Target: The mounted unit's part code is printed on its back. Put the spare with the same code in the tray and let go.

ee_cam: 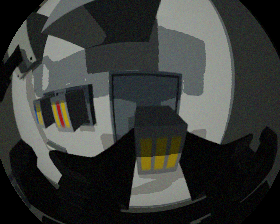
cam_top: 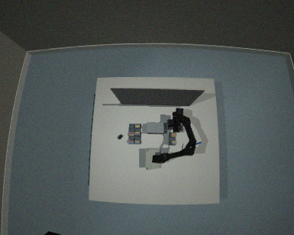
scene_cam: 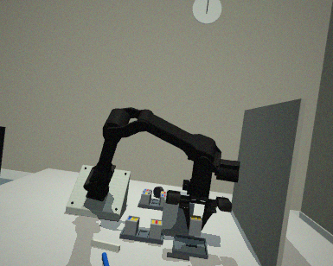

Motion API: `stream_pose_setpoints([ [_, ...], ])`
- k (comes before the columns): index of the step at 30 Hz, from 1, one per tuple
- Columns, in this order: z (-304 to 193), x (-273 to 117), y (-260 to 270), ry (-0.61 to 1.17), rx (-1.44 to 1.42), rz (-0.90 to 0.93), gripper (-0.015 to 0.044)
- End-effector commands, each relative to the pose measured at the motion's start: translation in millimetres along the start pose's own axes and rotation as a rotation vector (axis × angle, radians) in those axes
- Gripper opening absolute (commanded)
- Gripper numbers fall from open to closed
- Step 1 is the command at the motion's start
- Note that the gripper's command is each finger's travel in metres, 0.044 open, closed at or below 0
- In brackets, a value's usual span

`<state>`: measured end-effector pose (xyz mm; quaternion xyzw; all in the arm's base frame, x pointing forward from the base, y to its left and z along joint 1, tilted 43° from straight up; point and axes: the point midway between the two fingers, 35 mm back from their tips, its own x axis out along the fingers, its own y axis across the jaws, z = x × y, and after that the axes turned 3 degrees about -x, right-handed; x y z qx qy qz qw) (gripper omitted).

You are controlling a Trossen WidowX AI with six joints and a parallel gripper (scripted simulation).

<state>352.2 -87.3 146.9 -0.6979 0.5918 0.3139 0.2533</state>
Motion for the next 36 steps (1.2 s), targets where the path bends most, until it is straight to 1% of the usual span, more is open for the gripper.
stream_pose_setpoints([
  [1,-0.4,3.6,1.0,0.003,-0.004,0.001,0.0000],
  [36,-1.4,29.8,6.0,0.010,-0.004,0.001,0.0000],
])
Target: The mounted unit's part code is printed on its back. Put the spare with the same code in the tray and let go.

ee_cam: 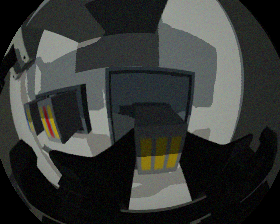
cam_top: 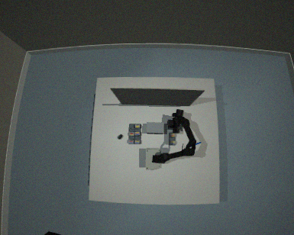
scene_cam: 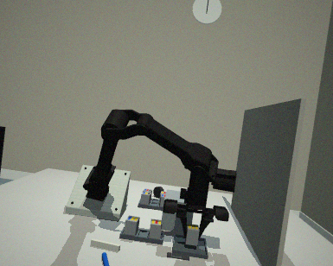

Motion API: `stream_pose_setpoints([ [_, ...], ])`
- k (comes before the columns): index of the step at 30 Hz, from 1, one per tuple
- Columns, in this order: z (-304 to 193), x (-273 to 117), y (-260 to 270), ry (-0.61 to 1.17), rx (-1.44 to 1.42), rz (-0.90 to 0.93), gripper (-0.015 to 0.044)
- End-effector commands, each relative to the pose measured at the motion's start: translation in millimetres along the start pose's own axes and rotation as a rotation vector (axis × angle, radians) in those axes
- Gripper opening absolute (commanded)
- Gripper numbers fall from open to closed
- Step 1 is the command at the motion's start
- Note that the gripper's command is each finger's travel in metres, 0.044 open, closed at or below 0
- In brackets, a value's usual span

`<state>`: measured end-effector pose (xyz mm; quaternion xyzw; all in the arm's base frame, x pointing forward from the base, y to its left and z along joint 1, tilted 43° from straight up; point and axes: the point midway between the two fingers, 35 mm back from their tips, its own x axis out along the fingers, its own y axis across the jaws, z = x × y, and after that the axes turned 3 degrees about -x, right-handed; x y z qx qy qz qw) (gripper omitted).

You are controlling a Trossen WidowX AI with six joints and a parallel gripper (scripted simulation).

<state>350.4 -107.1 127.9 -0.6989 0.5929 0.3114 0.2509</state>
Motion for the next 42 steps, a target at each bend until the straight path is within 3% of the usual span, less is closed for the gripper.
stream_pose_setpoints([
  [1,-0.2,3.3,1.3,0.003,-0.004,0.001,0.0000],
  [18,0.0,0.7,0.2,0.000,0.000,0.000,0.0440],
  [20,0.3,-8.9,-1.5,-0.002,0.000,0.000,0.0440],
  [27,0.8,-102.9,0.5,-0.003,-0.005,0.002,0.0440],
  [42,2.4,-100.8,-1.4,-0.010,-0.009,-0.009,0.0440],
])
